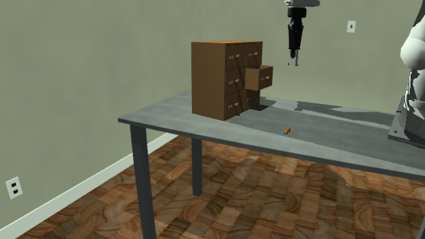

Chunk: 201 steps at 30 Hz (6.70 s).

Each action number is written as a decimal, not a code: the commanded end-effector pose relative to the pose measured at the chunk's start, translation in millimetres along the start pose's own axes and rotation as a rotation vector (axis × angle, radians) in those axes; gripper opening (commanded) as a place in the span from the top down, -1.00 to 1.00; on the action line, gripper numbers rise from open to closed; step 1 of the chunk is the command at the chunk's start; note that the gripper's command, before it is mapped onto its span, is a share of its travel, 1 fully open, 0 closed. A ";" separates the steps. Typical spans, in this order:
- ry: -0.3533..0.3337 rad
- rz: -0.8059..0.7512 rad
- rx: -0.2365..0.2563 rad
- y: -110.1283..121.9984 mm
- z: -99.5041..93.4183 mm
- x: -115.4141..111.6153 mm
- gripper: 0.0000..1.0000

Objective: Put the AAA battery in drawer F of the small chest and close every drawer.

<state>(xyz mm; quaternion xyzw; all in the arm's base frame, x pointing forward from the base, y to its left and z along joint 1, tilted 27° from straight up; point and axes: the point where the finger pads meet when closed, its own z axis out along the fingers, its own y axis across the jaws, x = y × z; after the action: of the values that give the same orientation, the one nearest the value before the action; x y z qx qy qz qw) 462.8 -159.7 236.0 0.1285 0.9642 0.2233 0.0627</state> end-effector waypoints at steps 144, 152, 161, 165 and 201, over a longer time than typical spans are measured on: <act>-1.042 0.006 0.003 -1.1 12.0 -140.7 0.94; -1.042 0.006 0.003 -1.1 12.0 -146.4 0.94; -1.042 0.006 0.003 -1.1 12.0 -146.8 0.94; -1.042 0.006 0.003 -1.1 12.0 -146.8 0.94; -1.042 0.006 0.003 -2.1 13.6 -145.6 0.94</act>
<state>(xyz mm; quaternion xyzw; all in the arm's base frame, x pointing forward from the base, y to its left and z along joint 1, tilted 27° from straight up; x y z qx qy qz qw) 605.3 -195.7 234.2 0.2248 0.8046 0.1291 0.5343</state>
